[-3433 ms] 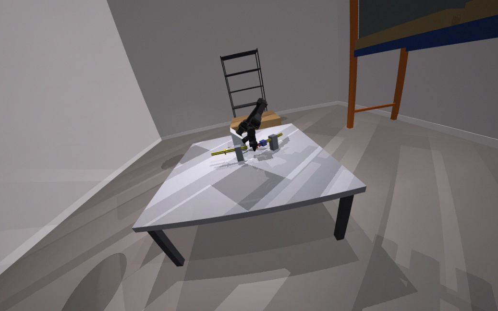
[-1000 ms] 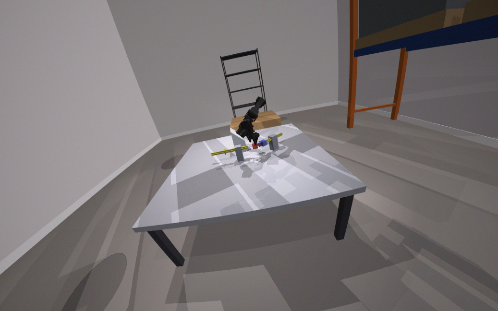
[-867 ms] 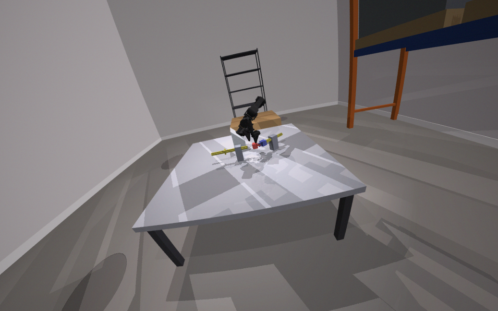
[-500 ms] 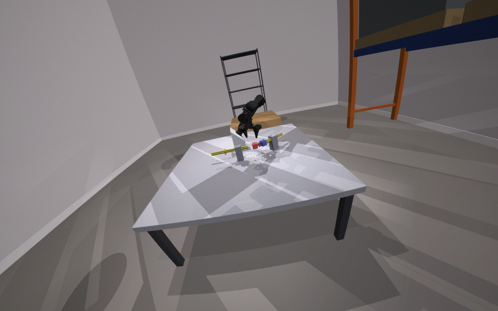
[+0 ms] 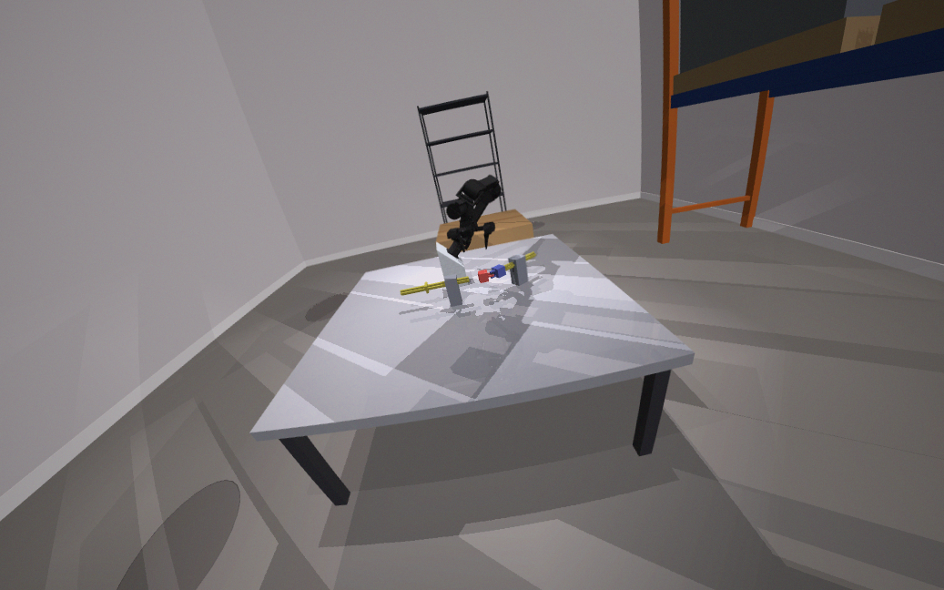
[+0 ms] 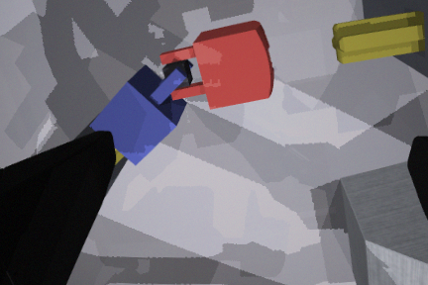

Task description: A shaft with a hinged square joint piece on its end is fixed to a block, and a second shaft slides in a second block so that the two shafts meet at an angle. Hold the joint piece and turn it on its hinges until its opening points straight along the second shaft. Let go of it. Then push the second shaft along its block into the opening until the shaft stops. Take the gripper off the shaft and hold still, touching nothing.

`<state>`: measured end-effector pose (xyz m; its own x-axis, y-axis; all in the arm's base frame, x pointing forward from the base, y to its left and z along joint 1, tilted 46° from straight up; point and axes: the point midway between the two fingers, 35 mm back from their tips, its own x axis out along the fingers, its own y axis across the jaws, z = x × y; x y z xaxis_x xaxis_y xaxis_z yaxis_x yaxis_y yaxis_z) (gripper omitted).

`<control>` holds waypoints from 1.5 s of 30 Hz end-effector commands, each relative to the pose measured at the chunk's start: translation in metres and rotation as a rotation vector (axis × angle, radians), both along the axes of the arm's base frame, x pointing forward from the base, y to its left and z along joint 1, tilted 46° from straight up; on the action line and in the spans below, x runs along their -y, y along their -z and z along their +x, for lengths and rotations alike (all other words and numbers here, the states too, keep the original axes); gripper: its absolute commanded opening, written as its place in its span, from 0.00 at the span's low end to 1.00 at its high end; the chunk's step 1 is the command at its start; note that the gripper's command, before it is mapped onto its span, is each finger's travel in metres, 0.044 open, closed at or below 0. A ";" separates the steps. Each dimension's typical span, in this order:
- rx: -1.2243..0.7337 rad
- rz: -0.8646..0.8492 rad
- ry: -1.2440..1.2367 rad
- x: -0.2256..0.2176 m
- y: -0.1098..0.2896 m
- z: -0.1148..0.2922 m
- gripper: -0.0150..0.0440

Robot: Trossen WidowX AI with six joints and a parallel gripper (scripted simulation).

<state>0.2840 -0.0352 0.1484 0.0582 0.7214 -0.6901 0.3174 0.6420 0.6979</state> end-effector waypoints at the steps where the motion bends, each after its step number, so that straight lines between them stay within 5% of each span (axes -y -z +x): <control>1: 0.034 -0.005 -0.040 0.003 -0.003 -0.002 1.00; 8: 0.018 0.000 -0.022 0.004 -0.003 -0.001 1.00; 25: -0.308 0.006 0.304 0.061 0.080 0.009 0.25; 45: -0.767 0.034 0.757 0.122 0.205 -0.015 0.25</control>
<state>0.2767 -0.1478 -0.0336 0.0600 0.7007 -0.7109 0.9577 0.1604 0.2389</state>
